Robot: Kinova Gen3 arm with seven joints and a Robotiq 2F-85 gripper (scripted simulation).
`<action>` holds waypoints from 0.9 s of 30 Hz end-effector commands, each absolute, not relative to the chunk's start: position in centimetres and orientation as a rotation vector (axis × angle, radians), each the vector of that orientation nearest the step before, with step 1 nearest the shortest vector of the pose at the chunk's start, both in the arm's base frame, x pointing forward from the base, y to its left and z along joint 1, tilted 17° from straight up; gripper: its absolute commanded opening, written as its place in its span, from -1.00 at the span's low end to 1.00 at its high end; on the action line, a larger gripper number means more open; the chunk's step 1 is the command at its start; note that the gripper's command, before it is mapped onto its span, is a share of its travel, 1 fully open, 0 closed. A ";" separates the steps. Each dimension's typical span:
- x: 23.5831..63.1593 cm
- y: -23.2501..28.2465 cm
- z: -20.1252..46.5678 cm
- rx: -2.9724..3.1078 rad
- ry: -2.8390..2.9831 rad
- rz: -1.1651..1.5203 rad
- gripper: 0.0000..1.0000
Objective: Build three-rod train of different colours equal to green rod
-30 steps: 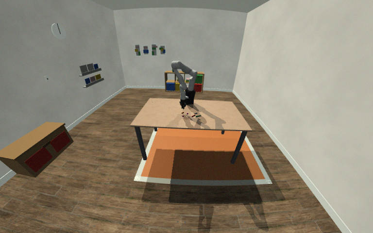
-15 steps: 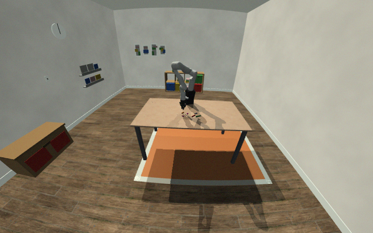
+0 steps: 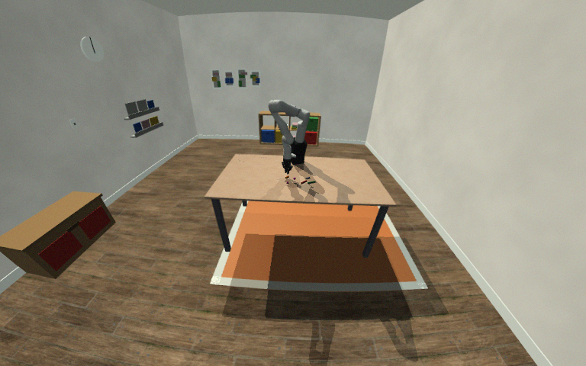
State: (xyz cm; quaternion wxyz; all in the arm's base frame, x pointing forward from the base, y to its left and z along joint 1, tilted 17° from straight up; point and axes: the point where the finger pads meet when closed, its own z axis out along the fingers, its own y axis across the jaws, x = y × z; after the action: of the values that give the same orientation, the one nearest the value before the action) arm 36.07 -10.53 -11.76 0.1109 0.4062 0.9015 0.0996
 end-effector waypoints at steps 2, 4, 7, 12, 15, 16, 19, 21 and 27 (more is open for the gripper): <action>36.1 -10.3 -12.6 1.196 2.654 0.296 -0.52; 36.2 -10.3 -12.9 1.196 2.654 0.296 -0.52; 36.2 -10.2 -13.0 1.196 2.654 0.296 -0.52; 36.4 -10.2 -13.6 1.196 2.654 0.296 -0.52; 36.5 -10.2 -13.9 1.196 2.654 0.296 -0.52; 36.5 -10.2 -14.0 1.196 2.654 0.296 -0.52; 36.6 -10.2 -14.2 1.196 2.654 0.296 -0.52; 36.6 -10.2 -14.3 1.196 2.654 0.296 -0.52; 36.6 -10.2 -14.4 1.196 2.654 0.296 -0.52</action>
State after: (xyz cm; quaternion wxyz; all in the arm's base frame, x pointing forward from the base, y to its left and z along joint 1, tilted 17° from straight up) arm 36.62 -10.17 -14.35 0.1077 0.4064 0.9017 0.1006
